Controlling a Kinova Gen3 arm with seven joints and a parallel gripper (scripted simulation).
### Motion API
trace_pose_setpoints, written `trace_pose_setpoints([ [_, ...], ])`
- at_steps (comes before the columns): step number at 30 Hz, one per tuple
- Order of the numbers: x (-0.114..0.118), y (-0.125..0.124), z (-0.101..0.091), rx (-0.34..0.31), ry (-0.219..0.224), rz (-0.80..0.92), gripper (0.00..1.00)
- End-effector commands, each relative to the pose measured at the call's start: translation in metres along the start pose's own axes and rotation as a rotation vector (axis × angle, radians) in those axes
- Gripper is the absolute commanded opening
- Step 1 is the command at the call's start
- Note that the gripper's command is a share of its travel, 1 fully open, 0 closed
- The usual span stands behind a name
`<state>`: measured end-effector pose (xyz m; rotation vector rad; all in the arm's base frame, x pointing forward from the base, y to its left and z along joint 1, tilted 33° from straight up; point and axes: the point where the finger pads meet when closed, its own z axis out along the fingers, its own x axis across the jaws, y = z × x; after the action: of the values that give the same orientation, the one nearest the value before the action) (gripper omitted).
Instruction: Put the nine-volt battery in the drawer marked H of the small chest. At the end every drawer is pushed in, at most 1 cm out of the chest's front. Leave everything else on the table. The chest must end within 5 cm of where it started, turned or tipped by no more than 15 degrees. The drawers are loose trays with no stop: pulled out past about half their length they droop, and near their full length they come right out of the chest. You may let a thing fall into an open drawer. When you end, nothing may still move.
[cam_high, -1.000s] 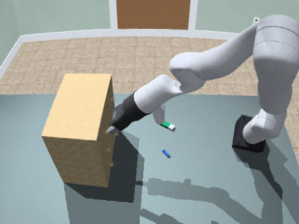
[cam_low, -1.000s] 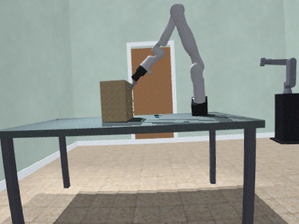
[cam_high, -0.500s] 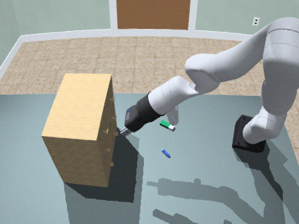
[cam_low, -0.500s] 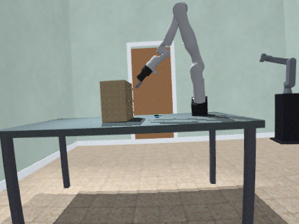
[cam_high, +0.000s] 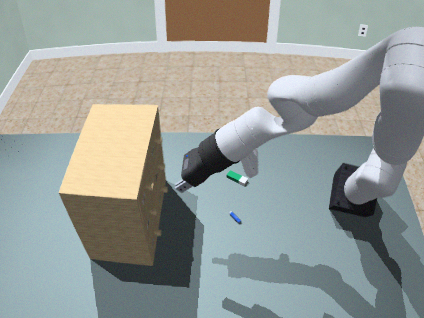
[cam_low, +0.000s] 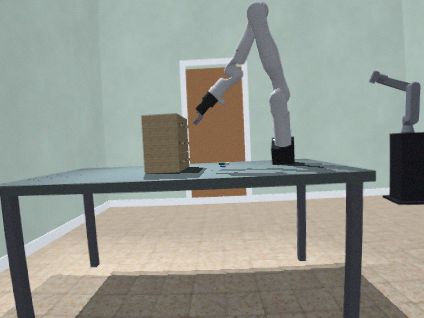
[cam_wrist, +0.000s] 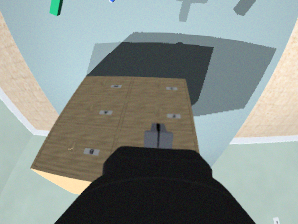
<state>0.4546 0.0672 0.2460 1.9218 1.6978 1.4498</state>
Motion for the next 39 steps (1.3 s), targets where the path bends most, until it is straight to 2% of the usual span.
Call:
trace_pose_setpoints([
  [1, -0.001, 0.003, -0.004, -0.006, -0.002, -0.001, 0.0],
  [8, -0.001, 0.005, -0.012, -0.006, -0.002, -0.001, 0.0],
  [21, -0.001, 0.013, -0.049, -0.006, -0.002, -0.001, 0.0],
  [23, -0.001, 0.013, -0.049, -0.006, -0.002, -0.001, 0.0],
  [32, 0.0, 0.019, -0.074, -0.006, -0.002, -0.001, 0.0],
  [39, 0.0, 0.021, -0.085, -0.006, -0.002, -0.001, 0.0],
])
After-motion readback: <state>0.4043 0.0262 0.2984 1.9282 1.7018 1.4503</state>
